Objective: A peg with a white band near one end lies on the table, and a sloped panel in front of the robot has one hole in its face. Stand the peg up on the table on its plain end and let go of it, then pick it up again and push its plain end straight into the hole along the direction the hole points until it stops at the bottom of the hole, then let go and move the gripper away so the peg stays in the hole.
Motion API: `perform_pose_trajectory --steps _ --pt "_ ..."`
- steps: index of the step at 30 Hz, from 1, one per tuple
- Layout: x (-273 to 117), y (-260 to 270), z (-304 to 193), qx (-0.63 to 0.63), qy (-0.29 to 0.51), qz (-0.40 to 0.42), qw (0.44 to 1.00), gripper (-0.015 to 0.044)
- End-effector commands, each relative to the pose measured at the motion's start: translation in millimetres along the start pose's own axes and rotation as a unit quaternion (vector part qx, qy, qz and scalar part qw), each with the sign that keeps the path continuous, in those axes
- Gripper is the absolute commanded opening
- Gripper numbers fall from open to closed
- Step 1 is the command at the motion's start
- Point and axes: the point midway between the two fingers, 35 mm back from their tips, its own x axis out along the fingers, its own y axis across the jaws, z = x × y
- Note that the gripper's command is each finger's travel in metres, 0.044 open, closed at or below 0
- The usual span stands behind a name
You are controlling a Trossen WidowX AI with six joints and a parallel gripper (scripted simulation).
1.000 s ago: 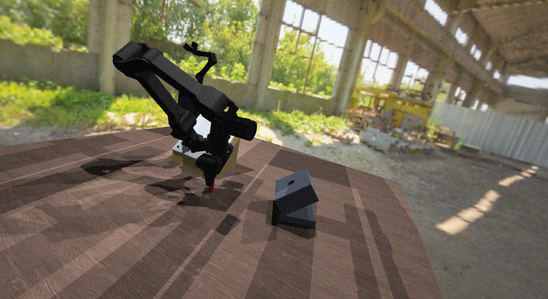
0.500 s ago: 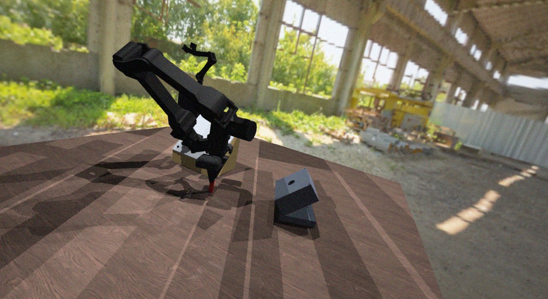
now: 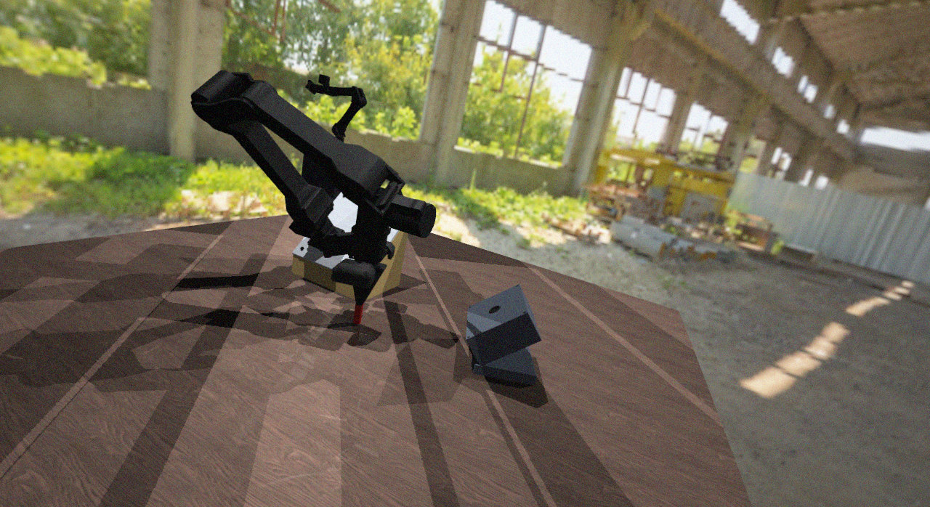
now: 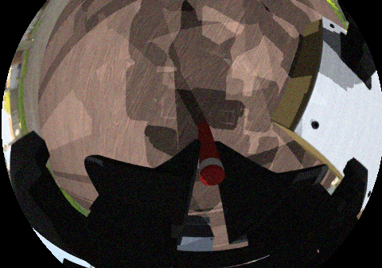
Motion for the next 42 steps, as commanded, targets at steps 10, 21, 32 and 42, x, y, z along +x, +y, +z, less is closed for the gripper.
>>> perform_pose_trajectory --steps 10,21,32,42 --pt "-46 0 -5 0.003 0.013 -0.007 1.000 0.0000" --pt "-76 -2 -2 0.002 0.017 -0.008 1.000 0.0000" --pt "-80 -3 -21 -0.013 0.056 -0.014 0.998 0.0000" --pt "-85 -4 -41 -0.031 0.100 -0.017 0.994 0.0000"
